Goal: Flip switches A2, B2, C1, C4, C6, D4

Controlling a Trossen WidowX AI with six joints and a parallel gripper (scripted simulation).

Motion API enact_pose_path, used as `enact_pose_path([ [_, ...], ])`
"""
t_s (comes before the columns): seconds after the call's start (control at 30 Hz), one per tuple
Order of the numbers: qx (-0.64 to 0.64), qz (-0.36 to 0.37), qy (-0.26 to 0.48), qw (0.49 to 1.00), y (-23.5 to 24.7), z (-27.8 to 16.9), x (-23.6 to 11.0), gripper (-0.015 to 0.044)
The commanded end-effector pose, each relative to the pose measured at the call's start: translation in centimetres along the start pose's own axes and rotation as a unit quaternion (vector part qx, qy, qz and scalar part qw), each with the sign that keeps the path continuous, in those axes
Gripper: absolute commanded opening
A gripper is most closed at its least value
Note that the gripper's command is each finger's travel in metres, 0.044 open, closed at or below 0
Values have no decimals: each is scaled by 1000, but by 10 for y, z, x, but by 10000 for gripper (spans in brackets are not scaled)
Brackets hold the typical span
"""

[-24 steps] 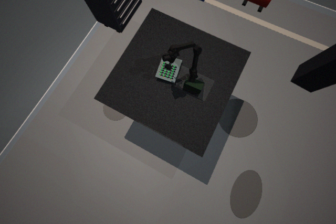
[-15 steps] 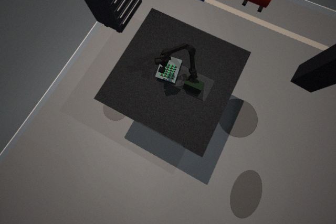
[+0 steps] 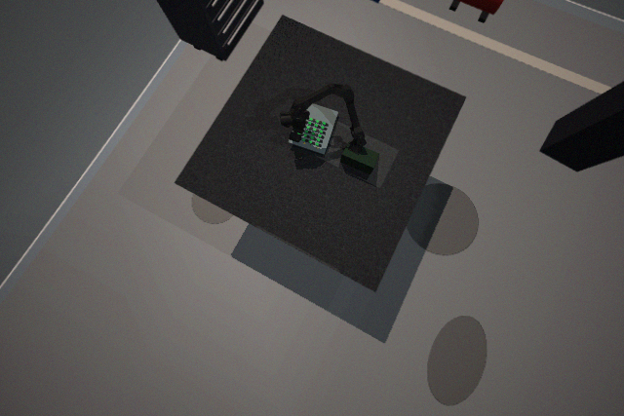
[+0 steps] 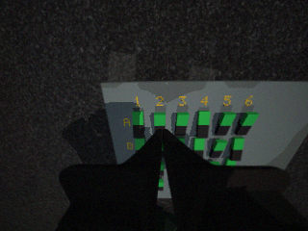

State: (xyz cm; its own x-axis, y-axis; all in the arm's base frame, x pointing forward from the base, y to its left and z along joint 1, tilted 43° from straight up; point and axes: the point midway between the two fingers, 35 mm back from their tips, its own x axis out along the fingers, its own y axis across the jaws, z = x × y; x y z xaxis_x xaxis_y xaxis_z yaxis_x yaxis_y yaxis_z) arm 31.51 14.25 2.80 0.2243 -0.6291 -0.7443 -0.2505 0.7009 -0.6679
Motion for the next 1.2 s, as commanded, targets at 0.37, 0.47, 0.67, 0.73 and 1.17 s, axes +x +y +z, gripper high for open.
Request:
enact_pose_path([
  [0.37, -6, -3, -2, 1000, 2, 0, 22, 0],
  [0.47, -6, -3, -2, 1000, 2, 0, 26, 0],
  [0.67, -6, -3, -2, 1000, 2, 1, 27, 0],
  [0.73, -6, -3, -2, 1000, 2, 1, 27, 0],
  [1.17, -6, -3, -2, 1000, 2, 1, 27, 0],
])
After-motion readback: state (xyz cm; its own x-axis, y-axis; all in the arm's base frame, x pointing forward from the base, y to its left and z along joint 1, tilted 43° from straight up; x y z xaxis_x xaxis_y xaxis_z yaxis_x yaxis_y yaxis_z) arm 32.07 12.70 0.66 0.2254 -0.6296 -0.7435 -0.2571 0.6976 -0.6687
